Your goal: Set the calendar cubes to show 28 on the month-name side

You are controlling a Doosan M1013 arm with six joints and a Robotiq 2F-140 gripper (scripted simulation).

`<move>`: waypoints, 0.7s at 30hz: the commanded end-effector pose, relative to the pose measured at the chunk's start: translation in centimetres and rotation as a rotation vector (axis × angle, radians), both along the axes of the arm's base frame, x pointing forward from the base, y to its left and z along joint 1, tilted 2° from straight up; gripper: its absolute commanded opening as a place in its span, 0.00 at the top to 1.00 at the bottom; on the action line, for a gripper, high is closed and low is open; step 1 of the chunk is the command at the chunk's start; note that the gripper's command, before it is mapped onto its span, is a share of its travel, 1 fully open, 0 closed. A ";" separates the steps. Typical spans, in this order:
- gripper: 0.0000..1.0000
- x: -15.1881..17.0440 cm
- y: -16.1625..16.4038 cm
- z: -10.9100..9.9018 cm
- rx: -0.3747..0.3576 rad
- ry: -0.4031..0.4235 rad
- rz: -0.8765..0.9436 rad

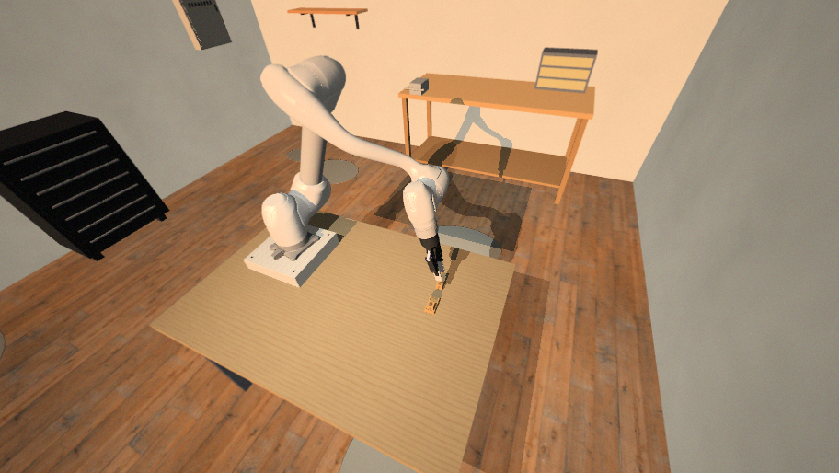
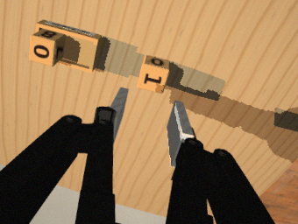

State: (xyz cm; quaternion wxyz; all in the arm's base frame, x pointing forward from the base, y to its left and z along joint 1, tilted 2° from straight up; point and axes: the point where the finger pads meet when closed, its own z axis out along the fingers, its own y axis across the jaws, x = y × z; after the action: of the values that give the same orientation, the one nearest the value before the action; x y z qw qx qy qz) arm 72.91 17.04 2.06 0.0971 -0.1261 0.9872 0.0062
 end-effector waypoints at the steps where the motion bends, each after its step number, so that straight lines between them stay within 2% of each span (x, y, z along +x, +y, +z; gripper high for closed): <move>1: 0.65 -0.5 -0.2 -0.1 0.013 -0.036 0.002; 7: 0.65 -0.5 0.0 -0.2 0.026 -0.067 0.005; 15: 0.65 -0.8 -0.2 -0.3 0.078 -0.280 0.006; 21: 0.65 -1.2 -0.4 -0.3 0.078 -0.290 0.005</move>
State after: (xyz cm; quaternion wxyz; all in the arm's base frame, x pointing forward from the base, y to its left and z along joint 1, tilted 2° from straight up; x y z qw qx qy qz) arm 72.01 16.86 1.78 0.2378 -0.1235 0.9631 0.0235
